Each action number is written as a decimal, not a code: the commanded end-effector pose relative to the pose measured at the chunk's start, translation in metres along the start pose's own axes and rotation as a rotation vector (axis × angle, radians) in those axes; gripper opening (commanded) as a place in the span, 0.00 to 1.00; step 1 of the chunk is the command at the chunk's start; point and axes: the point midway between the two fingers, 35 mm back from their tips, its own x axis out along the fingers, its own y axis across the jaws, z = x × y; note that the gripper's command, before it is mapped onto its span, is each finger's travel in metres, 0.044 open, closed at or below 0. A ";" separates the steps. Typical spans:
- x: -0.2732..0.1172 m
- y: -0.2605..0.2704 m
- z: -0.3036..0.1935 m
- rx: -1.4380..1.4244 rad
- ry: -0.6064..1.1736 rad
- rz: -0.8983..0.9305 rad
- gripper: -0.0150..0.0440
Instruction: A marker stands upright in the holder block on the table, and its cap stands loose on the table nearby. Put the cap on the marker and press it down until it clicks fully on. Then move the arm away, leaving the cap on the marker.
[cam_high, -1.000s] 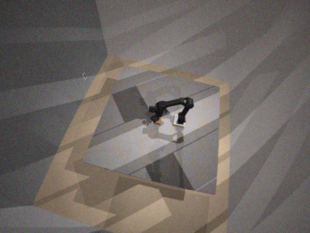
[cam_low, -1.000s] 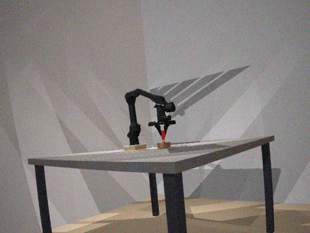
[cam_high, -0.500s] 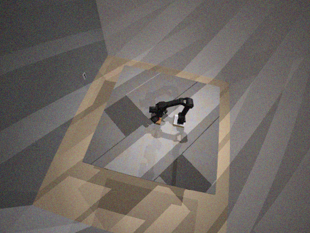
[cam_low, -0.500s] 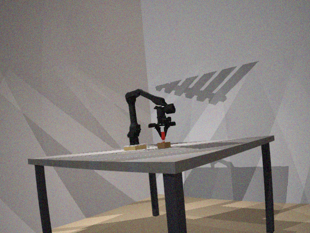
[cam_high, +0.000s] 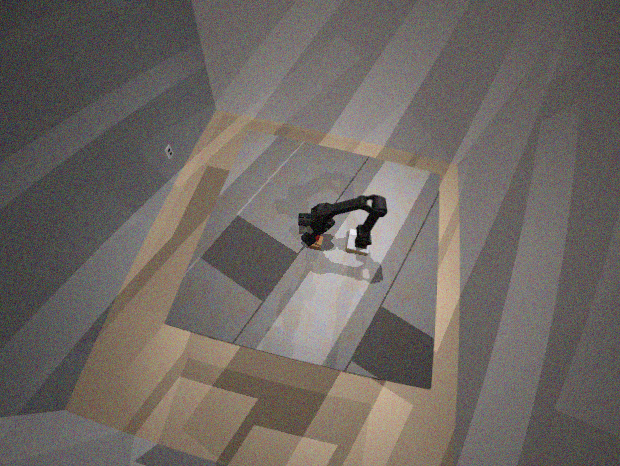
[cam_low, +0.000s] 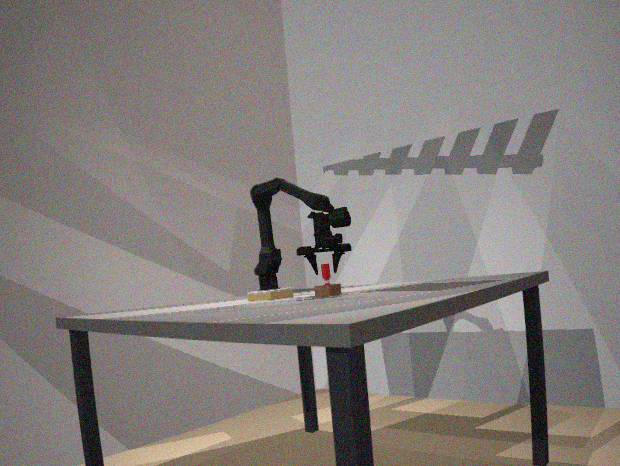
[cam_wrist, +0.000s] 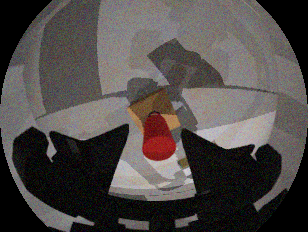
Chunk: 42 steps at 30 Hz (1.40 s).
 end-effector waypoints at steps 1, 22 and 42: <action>0.000 0.000 0.000 0.000 0.000 0.000 1.00; -0.068 -0.002 0.001 -0.421 0.000 0.001 0.73; -0.065 -0.002 0.001 -0.559 -0.001 0.002 0.25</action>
